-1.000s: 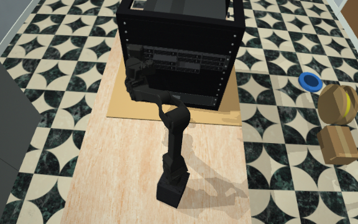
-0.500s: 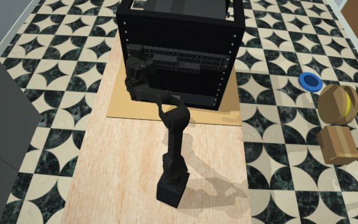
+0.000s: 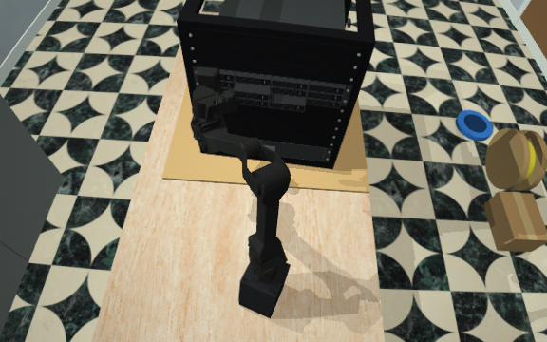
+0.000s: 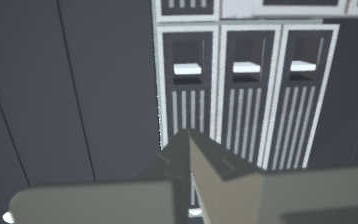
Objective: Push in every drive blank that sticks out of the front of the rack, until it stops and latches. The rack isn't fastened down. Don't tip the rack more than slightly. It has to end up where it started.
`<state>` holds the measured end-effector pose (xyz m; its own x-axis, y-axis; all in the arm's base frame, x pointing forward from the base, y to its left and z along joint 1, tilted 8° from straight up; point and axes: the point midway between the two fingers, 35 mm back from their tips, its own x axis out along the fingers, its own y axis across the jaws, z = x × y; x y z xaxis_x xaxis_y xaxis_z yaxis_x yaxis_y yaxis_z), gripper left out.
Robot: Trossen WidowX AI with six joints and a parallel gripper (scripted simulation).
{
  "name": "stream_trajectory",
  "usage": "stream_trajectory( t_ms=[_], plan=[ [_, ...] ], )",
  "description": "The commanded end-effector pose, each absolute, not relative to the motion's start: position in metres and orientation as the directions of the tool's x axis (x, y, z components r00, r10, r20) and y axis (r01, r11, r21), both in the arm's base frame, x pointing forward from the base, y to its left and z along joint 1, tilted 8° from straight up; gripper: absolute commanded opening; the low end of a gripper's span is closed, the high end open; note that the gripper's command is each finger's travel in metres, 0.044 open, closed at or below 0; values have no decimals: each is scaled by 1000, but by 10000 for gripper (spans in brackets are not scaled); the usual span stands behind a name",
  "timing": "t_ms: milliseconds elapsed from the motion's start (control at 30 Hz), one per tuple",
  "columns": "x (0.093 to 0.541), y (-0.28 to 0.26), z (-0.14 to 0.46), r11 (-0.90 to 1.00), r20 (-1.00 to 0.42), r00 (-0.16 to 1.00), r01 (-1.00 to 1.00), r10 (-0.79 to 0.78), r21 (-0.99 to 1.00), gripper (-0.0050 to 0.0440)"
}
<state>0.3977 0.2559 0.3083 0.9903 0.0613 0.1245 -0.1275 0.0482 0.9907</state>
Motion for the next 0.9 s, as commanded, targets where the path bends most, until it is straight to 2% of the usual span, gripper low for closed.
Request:
stream_trajectory(
  t_ms=[0,467,867],
  plan=[
    [401,257,316,33,138,988,-140,63,990,-50],
    [399,257,315,33,138,988,-140,63,990,-50],
    [348,253,308,33,138,988,-140,63,990,-50]
  ],
)
